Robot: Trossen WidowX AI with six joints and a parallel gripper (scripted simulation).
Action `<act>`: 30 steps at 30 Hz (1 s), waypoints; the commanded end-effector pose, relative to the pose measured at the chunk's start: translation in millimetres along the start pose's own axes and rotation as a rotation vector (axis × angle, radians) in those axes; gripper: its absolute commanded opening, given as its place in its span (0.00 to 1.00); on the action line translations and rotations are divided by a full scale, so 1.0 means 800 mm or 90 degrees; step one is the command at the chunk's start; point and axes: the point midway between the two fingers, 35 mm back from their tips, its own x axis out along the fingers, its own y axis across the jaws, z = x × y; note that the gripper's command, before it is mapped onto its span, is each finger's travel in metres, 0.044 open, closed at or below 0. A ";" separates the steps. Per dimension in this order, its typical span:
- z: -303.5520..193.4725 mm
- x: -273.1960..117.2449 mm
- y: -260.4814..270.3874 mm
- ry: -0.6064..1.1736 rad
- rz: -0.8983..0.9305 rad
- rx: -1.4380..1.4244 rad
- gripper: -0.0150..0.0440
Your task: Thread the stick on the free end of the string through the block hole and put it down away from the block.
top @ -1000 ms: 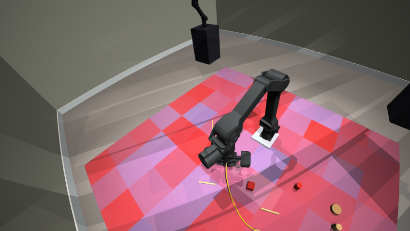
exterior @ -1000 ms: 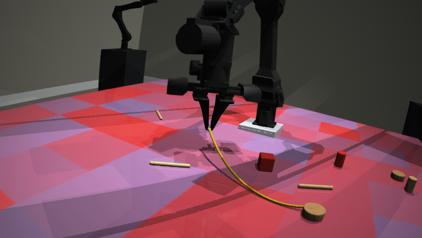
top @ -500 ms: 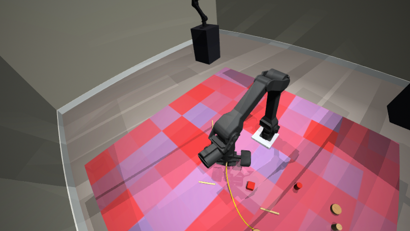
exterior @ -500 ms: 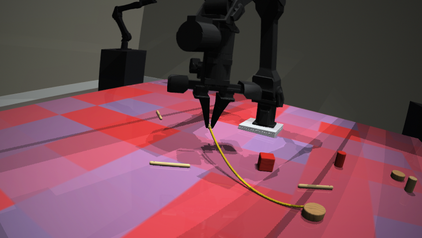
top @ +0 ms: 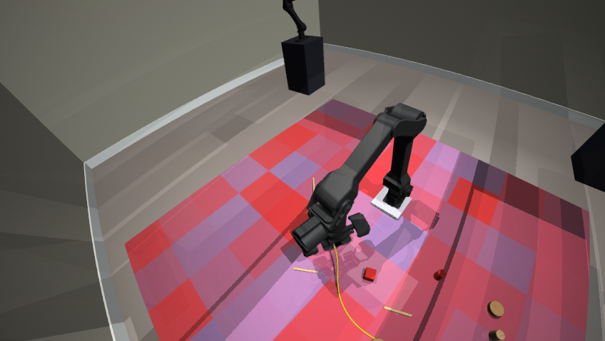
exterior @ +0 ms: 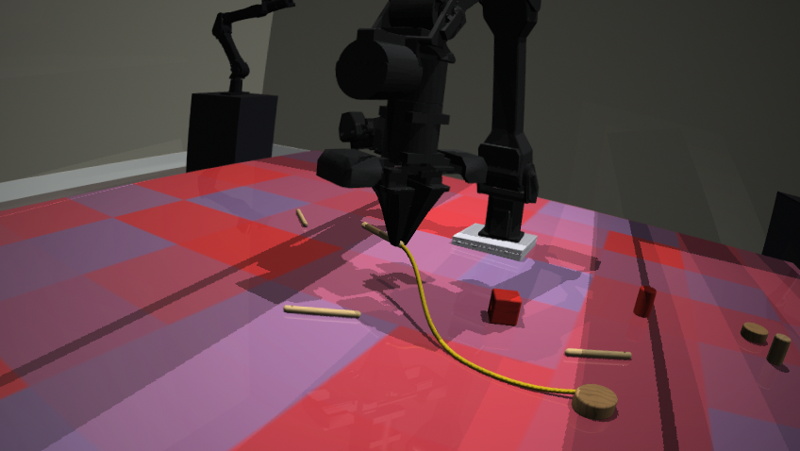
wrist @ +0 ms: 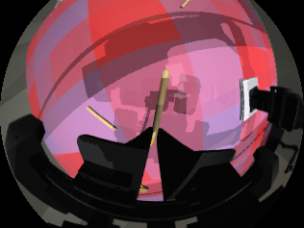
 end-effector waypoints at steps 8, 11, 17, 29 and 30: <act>-0.010 -0.003 0.007 0.001 0.004 -0.244 0.25; -0.012 -0.003 0.008 0.001 0.004 -0.314 0.25; -0.017 -0.003 0.010 0.000 0.005 -0.453 0.25; -0.027 -0.004 0.015 -0.002 0.005 -0.732 0.25; -0.028 -0.004 0.016 -0.002 0.005 -0.755 0.25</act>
